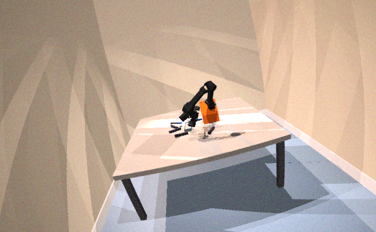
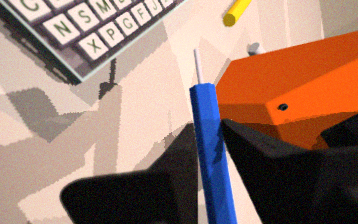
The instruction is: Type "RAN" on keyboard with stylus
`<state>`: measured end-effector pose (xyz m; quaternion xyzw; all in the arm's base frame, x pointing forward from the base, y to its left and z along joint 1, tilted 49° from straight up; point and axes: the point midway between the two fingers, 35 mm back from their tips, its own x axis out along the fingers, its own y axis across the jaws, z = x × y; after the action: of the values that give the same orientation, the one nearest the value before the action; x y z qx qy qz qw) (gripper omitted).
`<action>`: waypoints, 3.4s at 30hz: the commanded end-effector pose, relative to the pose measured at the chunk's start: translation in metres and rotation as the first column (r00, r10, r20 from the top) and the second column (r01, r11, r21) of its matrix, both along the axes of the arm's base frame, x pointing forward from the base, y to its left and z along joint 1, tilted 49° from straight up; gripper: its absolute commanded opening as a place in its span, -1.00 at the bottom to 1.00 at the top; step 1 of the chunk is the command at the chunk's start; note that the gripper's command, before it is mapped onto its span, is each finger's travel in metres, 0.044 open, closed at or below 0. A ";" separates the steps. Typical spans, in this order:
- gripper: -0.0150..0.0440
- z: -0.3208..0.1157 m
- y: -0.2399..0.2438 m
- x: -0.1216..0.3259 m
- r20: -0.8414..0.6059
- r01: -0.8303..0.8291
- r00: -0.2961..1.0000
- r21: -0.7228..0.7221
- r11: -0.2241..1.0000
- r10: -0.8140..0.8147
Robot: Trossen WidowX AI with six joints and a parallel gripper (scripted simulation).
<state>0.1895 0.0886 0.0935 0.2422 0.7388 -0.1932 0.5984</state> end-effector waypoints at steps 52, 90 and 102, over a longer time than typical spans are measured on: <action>-0.49 -0.030 -0.088 0.085 0.171 -0.935 0.032 0.354 -0.031 0.985; -0.22 -0.054 -0.065 0.094 0.192 -0.929 -0.006 0.362 -0.076 0.981; -0.22 -0.054 -0.065 0.094 0.192 -0.929 -0.006 0.362 -0.076 0.981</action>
<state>0.2829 0.0242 0.0387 -0.2536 0.7482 0.4237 0.4433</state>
